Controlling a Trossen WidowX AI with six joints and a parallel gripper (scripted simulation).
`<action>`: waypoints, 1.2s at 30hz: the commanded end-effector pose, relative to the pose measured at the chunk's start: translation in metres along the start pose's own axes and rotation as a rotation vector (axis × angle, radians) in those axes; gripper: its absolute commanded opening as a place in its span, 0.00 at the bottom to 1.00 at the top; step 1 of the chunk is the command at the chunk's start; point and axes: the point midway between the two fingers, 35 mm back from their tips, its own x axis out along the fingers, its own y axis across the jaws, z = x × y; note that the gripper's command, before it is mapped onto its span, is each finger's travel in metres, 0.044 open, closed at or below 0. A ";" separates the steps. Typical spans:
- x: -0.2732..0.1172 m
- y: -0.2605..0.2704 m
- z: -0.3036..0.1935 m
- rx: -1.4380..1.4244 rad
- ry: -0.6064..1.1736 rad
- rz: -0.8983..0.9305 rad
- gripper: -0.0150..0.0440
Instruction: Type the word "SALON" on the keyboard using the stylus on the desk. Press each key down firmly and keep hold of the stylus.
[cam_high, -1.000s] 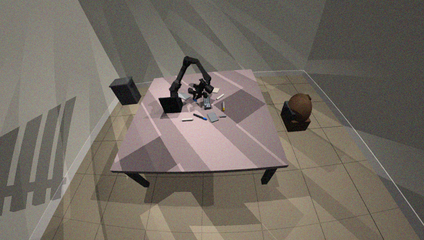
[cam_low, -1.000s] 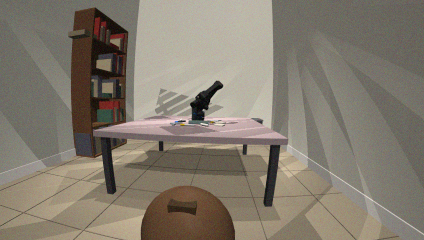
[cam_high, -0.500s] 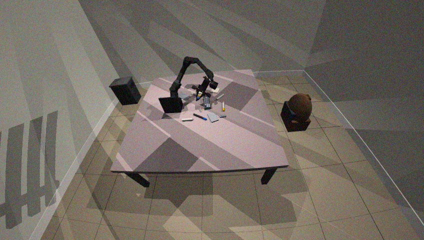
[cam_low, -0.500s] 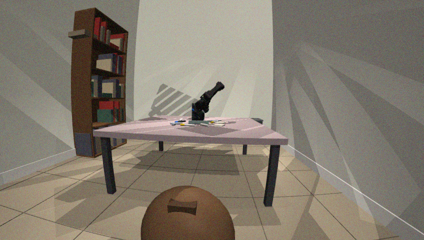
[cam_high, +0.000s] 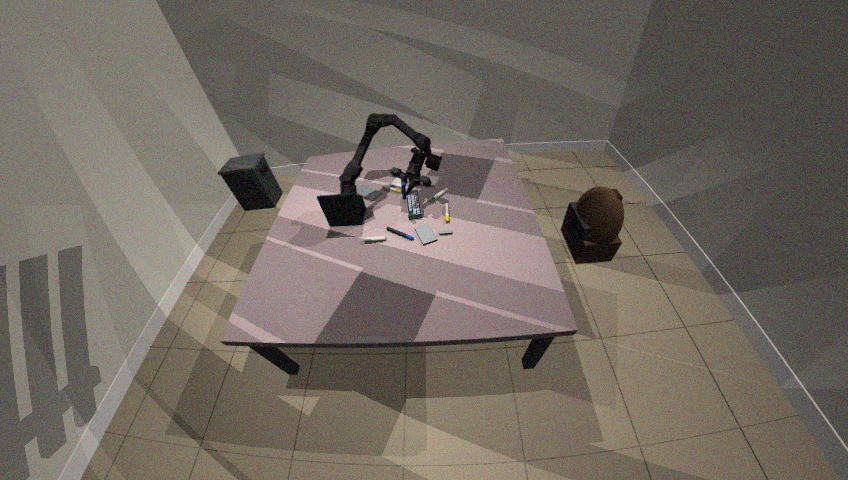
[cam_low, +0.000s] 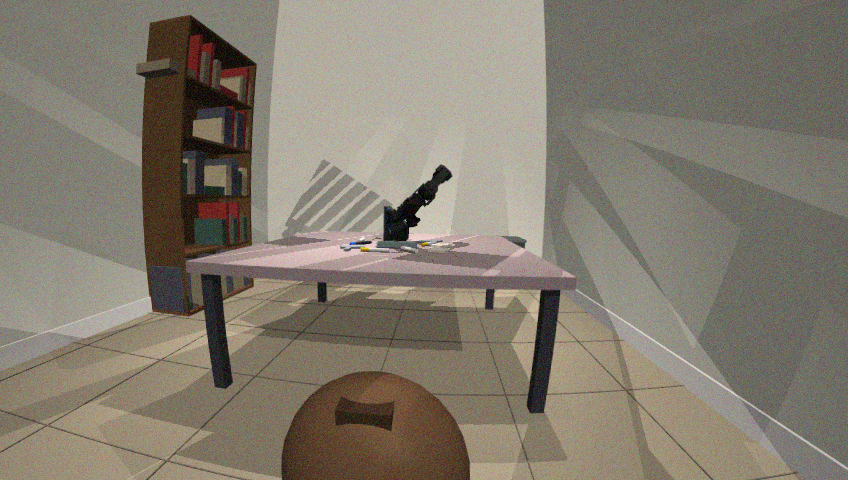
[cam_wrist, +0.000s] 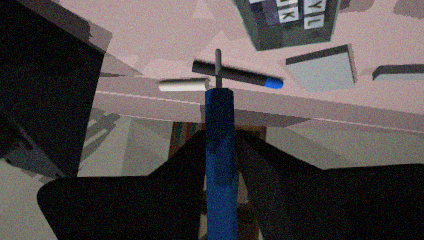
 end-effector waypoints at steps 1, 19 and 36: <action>-0.014 -0.009 -0.003 0.107 0.059 -0.071 0.25; 0.005 -0.013 0.026 0.112 0.061 -0.073 0.25; 0.008 -0.016 0.030 0.112 0.060 -0.073 0.39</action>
